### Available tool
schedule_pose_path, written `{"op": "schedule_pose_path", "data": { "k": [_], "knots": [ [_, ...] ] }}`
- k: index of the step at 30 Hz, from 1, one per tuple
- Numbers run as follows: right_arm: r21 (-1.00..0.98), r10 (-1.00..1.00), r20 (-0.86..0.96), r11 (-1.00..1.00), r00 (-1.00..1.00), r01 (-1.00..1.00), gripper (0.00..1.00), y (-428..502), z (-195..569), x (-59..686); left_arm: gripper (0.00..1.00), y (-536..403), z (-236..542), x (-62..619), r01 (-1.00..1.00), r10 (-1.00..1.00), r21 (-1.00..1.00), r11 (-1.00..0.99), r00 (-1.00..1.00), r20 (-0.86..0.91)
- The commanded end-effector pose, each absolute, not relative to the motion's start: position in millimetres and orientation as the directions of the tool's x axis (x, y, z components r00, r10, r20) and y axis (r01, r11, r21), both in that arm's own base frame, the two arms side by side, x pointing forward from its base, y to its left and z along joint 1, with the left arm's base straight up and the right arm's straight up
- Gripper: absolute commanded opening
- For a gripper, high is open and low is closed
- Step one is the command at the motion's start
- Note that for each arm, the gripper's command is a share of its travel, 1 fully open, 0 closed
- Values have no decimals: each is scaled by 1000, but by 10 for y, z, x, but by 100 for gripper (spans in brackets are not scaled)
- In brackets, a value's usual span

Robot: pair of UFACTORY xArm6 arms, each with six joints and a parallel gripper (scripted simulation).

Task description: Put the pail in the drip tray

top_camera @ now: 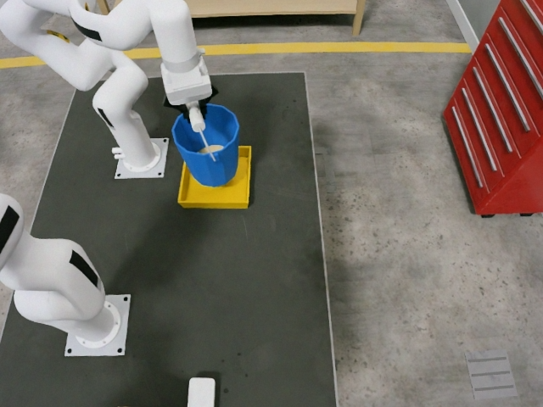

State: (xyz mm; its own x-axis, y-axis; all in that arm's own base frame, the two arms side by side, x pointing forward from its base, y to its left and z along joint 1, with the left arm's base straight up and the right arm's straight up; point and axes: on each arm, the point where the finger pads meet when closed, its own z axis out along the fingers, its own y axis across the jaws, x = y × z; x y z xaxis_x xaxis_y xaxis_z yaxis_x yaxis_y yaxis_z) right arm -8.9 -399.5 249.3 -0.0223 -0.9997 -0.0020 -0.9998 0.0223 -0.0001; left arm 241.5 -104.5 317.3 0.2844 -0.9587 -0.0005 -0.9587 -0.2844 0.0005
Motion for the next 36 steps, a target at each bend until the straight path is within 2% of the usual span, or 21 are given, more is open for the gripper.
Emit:
{"op": "schedule_pose_path", "data": {
  "k": [1, 36],
  "knots": [
    [0, -1000, 0, 22, -22, -1000, 100, -3999, 2500, -89, 0, -1047, 3136, 2420, -959, -959, -2, -284, 284, 2],
    [0, -1000, 0, 22, -22, -1000, 100, -3999, 2500, -89, 0, -1047, 2739, 2421, -959, -959, -2, -284, 284, 2]
  ]
}}
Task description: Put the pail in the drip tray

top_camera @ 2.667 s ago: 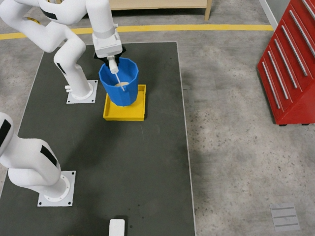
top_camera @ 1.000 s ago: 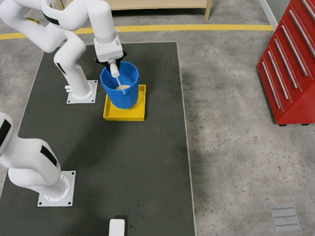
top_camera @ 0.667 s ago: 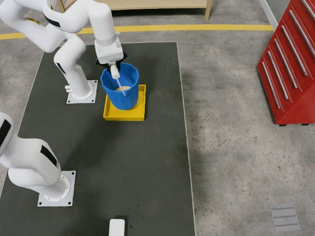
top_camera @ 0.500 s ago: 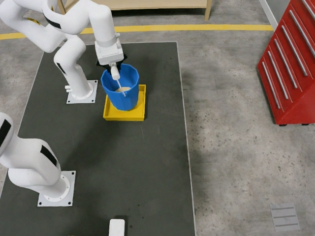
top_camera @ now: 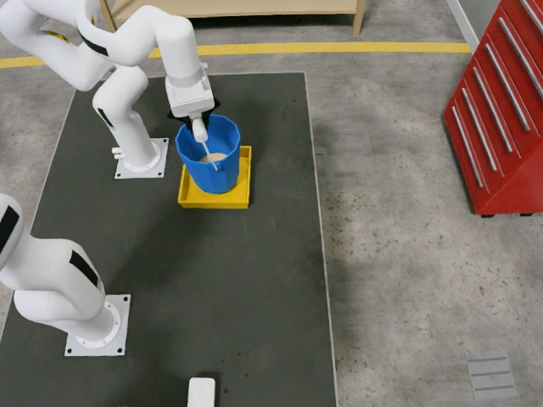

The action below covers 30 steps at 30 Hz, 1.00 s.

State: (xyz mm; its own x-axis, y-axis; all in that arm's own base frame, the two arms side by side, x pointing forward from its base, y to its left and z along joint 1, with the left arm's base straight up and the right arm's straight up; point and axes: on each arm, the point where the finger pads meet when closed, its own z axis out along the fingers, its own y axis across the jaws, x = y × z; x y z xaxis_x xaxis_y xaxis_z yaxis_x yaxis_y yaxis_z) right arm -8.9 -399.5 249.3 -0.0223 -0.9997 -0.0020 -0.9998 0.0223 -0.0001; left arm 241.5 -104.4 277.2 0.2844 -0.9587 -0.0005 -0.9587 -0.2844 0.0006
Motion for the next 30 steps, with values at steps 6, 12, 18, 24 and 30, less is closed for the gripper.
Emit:
{"op": "schedule_pose_path", "data": {
  "k": [6, 12, 18, 24, 30],
  "knots": [
    [0, -1000, 0, 22, -22, -1000, 100, -3999, 2500, -89, 0, -1047, 2693, 2421, -959, -959, -2, -284, 284, 2],
    [0, -1000, 0, 22, -22, -1000, 100, -3999, 2500, -89, 0, -1047, 2631, 2421, -959, -959, -2, -284, 284, 2],
    [0, -1000, 0, 22, -22, -1000, 100, -3999, 2500, -89, 0, -1047, 2581, 2421, -959, -959, -2, -284, 284, 2],
    [0, -1000, 0, 22, -22, -1000, 100, -3999, 2500, -89, 0, -1047, 2554, 2421, -959, -959, -2, -284, 284, 2],
    [0, -1000, 0, 22, -22, -1000, 100, -3999, 2500, -89, 0, -1047, 2525, 2421, -959, -959, -2, -284, 284, 2]
  ]
}}
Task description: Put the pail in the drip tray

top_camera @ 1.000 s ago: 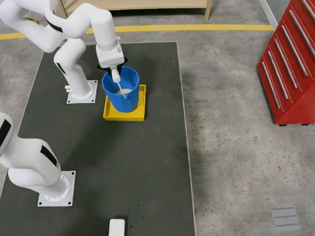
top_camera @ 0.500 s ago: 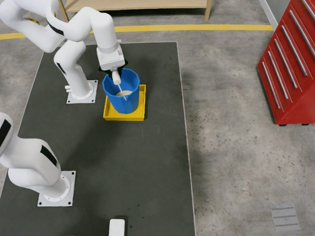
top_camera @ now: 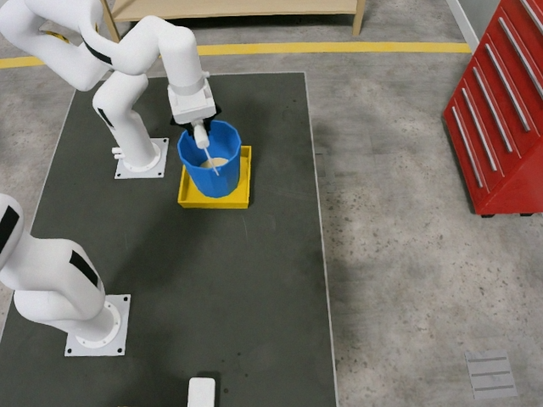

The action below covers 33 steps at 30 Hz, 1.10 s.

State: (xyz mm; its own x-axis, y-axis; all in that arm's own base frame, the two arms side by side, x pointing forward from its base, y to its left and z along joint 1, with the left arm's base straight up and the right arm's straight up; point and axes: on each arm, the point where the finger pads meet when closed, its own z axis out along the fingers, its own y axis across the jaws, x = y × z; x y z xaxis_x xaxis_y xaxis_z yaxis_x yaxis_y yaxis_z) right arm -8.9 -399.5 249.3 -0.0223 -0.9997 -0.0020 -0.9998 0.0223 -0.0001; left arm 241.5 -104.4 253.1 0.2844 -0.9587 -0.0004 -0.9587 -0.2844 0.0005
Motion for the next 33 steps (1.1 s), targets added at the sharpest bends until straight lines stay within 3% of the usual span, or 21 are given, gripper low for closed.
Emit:
{"op": "schedule_pose_path", "data": {
  "k": [1, 31, 32, 33],
  "knots": [
    [0, -1000, 0, 22, -22, -1000, 100, -3999, 2500, -89, 0, -1047, 2521, 2421, -959, -959, -2, -284, 284, 2],
    [0, -1000, 0, 22, -22, -1000, 100, -3999, 2500, -89, 0, -1047, 2500, 2421, -959, -959, -2, -284, 284, 2],
    [0, -1000, 0, 22, -22, -1000, 100, -3999, 2500, -89, 100, -1047, 2500, 2421, -959, -959, -2, -284, 284, 2],
    [0, -1000, 0, 22, -22, -1000, 100, -3999, 2500, -89, 100, -1047, 2500, 2421, -959, -959, -2, -284, 284, 2]
  ]
}}
